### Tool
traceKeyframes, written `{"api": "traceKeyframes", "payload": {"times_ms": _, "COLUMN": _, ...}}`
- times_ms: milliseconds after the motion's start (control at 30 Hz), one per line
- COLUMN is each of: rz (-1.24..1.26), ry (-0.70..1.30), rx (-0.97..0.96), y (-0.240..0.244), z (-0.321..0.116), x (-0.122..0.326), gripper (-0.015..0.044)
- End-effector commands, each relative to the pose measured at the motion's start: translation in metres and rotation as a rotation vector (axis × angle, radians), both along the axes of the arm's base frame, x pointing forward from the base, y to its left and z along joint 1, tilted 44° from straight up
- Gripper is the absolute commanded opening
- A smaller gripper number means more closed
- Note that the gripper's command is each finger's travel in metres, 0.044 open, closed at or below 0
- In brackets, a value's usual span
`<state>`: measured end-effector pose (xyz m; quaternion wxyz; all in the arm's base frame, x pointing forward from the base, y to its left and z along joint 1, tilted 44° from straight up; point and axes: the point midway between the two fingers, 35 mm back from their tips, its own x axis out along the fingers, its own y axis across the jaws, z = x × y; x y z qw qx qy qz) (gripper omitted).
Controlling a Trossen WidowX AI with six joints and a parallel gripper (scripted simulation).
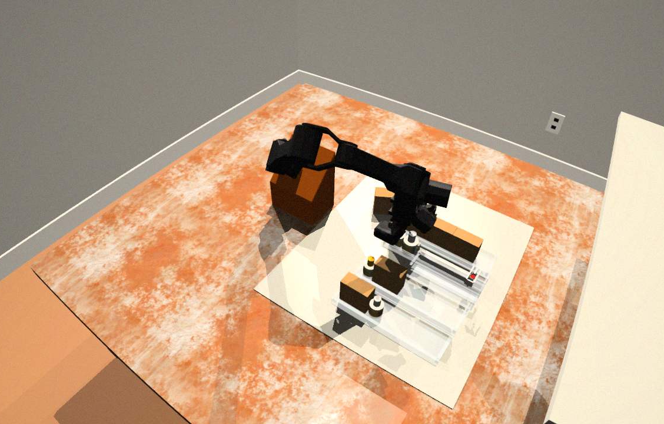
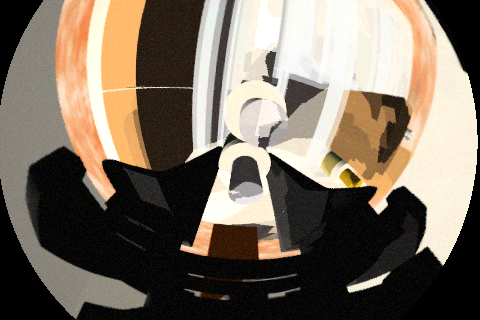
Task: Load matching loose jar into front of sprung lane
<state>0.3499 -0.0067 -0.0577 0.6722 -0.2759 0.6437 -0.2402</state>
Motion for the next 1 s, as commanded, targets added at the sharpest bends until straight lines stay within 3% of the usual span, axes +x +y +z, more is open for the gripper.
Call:
{"api": "traceKeyframes", "payload": {"times_ms": 0, "rz": 0.004, "ry": -0.012, "rx": -0.009, "y": -0.0021, "z": 0.0002, "x": 0.0034, "gripper": 0.0000}}
{"api": "traceKeyframes", "payload": {"times_ms": 967, "rz": 0.004, "ry": -0.012, "rx": -0.009, "y": -0.0025, "z": -0.0001, "x": -0.0015, "gripper": 0.0000}}
